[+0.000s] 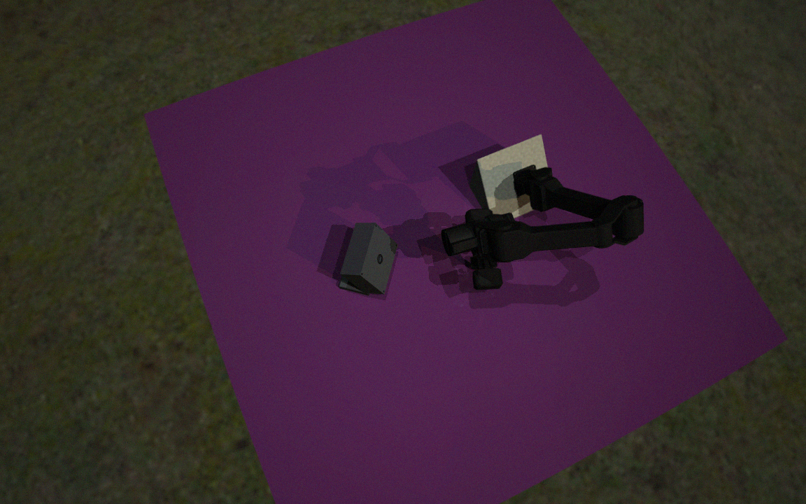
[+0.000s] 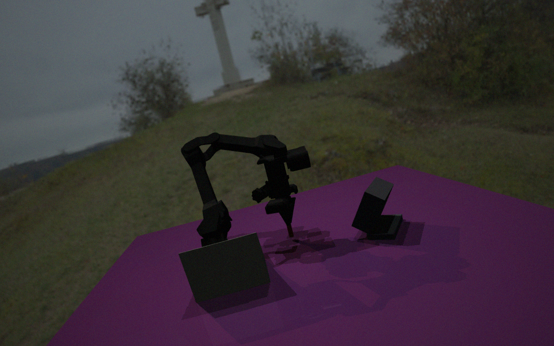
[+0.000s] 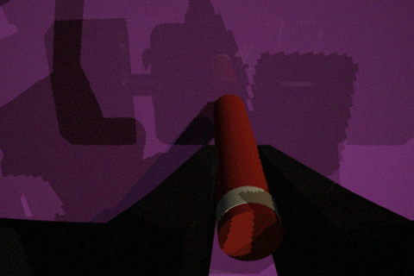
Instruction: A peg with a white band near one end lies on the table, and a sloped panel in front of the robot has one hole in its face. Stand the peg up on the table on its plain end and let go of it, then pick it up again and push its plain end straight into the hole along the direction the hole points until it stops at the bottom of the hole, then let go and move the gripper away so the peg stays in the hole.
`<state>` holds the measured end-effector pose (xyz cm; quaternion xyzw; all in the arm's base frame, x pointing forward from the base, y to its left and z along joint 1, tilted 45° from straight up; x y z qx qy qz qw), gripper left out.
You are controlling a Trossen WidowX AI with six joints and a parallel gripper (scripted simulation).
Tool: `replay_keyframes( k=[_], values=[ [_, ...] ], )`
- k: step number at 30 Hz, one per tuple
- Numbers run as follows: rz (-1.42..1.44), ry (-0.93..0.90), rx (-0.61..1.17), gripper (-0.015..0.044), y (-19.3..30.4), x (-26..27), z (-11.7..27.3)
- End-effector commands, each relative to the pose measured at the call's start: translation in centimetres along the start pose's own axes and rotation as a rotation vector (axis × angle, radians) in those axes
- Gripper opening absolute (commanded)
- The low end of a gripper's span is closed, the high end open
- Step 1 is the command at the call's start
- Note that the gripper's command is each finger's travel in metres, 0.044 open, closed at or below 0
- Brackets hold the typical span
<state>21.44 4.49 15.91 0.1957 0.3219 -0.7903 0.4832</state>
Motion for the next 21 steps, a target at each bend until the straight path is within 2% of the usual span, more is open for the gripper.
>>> replay_keyframes(
  k=[1,16,21],
  values=[
    [-0.007,-0.003,0.006,0.0,0.2,0.0,1.1],
    [-0.053,0.005,0.002,0.0,0.4,0.0,6.3],
    [-0.043,-0.01,0.011,0.0,0.4,0.1,6.4]
  ],
)
Point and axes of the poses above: the point midway between the two fingers, 35 mm back from their tips, its own z axis back along the fingers, its own x axis across the jaws, y = z × x, the point moved 6 cm from there along z, back along the fingers, and after that the axes turned 7 degrees about -z, right-handed, at the moved point
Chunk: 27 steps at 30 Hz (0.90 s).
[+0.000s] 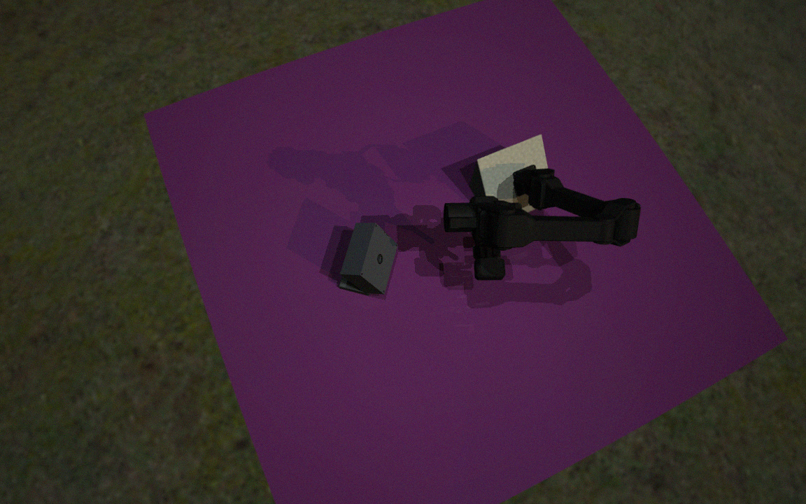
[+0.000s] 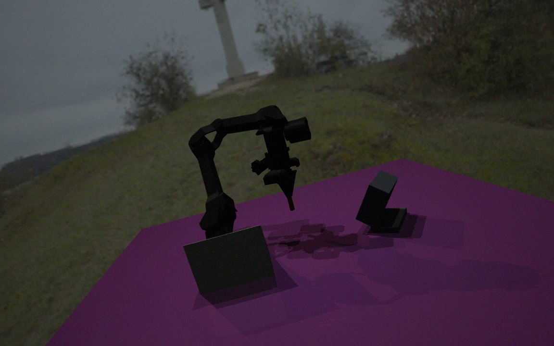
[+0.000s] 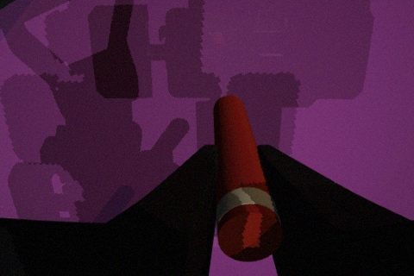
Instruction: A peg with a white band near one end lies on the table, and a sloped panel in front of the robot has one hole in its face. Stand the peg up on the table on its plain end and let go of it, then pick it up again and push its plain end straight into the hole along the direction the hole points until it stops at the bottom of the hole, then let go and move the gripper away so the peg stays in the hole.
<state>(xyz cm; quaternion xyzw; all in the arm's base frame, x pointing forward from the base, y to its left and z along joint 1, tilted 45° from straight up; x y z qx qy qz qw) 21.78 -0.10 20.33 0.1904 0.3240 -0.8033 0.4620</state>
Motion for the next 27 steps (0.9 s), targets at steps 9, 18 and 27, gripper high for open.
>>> replay_keyframes(
  k=[9,18,27],
  values=[
    [0.072,-0.094,0.064,0.0,0.5,0.1,-0.5],
    [0.134,-0.171,0.135,0.0,1.0,0.0,-1.0],
    [0.194,-0.239,0.215,0.0,1.5,-0.2,-1.4]
  ],
)
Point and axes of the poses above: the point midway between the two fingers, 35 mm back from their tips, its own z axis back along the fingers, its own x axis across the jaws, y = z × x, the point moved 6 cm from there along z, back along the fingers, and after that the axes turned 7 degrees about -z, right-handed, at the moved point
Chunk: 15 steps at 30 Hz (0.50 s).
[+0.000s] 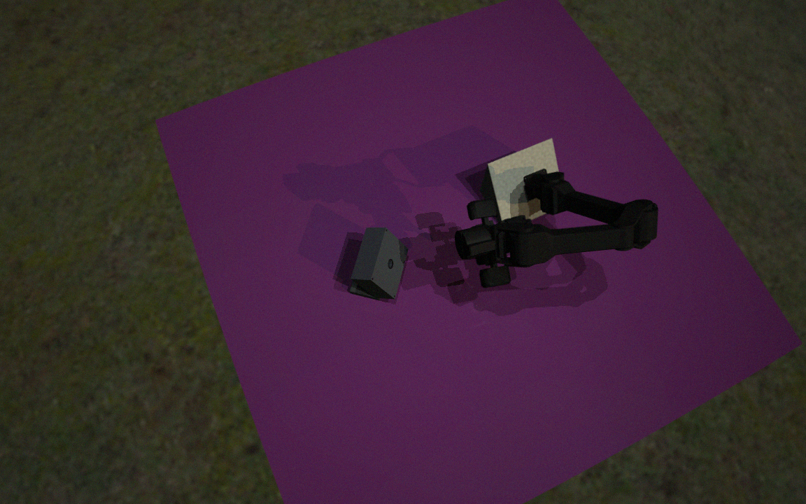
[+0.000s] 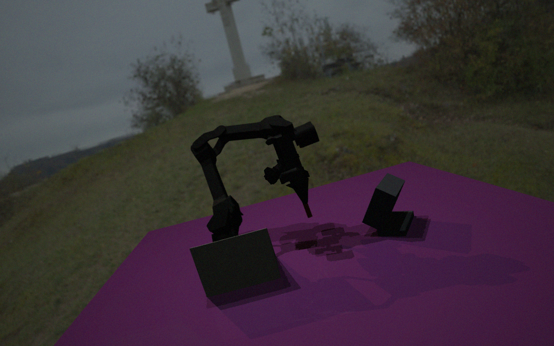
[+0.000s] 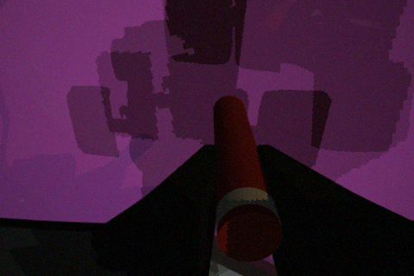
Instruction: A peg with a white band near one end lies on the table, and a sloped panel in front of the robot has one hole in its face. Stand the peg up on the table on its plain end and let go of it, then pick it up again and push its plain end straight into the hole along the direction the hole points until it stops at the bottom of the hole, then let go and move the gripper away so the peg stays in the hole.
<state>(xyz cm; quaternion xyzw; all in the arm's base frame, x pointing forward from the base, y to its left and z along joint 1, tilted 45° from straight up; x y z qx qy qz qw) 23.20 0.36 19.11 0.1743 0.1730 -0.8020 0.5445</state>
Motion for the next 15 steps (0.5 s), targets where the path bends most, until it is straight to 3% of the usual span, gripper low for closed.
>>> replay_keyframes(
  k=[1,15],
  values=[
    [0.018,-0.027,0.027,0.0,0.05,-0.06,-0.24],
    [0.094,-0.117,0.168,0.0,0.92,-0.68,-0.6]
  ],
)
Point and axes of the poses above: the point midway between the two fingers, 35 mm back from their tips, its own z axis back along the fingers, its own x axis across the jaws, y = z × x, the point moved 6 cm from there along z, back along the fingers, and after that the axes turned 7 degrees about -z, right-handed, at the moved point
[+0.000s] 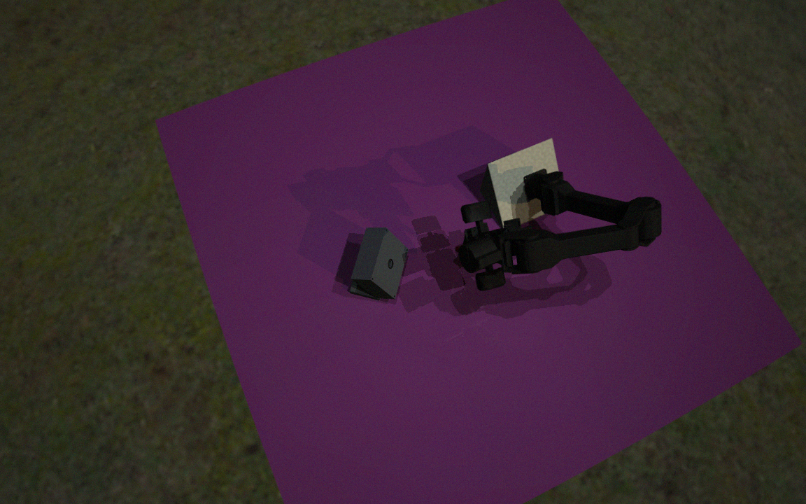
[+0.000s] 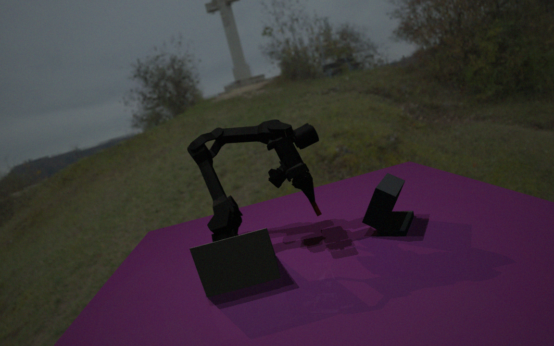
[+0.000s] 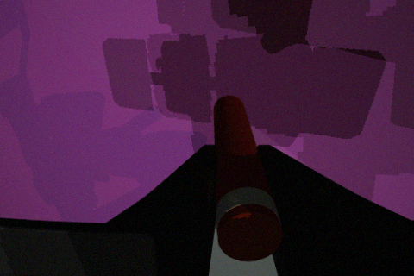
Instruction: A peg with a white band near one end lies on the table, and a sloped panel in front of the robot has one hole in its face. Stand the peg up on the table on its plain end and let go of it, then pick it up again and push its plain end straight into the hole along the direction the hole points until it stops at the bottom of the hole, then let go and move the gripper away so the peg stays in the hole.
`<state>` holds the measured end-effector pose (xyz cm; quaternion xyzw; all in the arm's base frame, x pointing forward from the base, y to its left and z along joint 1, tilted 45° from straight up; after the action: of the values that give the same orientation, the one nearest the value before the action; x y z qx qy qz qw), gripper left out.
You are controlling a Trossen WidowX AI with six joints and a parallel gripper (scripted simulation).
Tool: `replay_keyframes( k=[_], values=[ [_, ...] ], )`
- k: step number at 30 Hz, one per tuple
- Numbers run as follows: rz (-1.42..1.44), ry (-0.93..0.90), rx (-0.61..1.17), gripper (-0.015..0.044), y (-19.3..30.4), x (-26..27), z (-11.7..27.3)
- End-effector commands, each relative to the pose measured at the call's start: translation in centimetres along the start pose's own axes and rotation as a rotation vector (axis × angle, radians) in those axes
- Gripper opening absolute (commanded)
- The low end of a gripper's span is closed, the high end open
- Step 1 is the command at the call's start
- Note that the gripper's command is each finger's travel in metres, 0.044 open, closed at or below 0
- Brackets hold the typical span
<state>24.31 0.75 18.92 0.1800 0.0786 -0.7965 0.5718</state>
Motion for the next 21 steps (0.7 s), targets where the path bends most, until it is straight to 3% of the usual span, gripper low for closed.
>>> replay_keyframes(
  k=[1,21],
  values=[
    [0.014,-0.022,0.032,0.0,0.1,-0.1,-0.2],
    [0.09,-0.113,0.26,0.0,1.4,-1.5,-0.1]
  ],
)
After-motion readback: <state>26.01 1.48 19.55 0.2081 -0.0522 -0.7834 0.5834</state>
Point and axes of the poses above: the point midway between the two fingers, 35 mm back from their tips, its own z axis back along the fingers, its own x axis across the jaws, y = z × x, the point moved 6 cm from there along z, back along the fingers, and after that the axes turned 7 degrees about -z, right-handed, at the moved point
